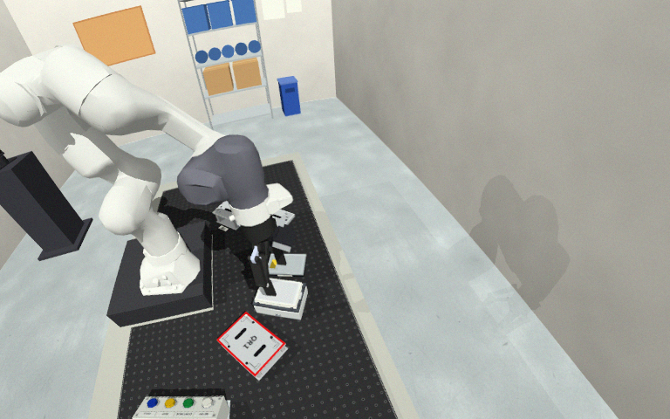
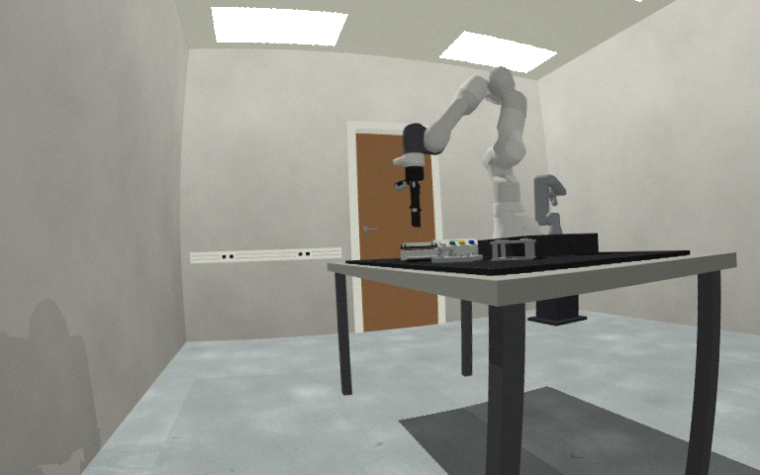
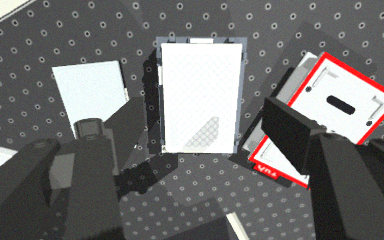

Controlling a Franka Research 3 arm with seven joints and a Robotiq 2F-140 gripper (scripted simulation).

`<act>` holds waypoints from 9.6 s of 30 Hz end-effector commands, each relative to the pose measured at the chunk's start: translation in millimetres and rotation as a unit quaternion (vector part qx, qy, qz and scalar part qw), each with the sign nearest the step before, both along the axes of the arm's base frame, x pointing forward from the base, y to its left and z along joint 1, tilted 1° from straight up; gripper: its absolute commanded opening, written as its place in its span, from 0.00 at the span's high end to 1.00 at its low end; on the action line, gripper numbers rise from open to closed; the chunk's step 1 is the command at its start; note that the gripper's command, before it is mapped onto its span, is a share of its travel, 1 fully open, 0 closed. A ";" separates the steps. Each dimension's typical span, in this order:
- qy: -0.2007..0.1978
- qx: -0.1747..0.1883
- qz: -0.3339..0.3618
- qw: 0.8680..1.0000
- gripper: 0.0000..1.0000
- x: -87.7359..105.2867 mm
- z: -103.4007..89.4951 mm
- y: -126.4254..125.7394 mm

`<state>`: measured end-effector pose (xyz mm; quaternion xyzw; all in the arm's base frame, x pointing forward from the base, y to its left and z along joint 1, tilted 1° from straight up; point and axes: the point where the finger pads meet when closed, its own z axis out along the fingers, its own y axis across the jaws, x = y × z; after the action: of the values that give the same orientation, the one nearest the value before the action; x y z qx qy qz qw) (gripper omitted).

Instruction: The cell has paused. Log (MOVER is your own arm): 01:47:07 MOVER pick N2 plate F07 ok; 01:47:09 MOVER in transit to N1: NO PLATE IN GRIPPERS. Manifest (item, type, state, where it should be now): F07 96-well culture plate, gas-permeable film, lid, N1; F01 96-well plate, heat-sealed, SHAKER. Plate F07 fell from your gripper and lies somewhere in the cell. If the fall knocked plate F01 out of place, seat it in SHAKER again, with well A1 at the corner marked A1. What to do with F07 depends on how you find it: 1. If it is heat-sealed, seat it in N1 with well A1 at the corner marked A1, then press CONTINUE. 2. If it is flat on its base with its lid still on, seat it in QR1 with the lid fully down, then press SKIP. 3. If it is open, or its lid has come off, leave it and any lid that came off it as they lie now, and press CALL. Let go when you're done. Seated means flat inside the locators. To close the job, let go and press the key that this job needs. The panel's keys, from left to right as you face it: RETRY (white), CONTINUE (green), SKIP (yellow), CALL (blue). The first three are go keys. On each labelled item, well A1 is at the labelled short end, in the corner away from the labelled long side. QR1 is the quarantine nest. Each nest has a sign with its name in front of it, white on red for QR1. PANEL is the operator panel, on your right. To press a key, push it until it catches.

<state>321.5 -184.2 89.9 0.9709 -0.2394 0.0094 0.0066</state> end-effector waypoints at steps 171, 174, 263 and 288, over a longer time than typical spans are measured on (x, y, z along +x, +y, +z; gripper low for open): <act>0.009 0.002 0.053 0.999 0.30 37.6 -101.5 142.2; 0.009 0.002 0.053 0.999 0.30 37.6 -101.5 142.2; 0.009 0.002 0.053 0.999 0.30 40.1 -101.5 142.8; 0.009 0.002 0.053 0.999 0.30 39.5 -101.5 142.9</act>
<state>359.9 -42.1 -12.0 0.9819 -0.1895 -0.0011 0.0072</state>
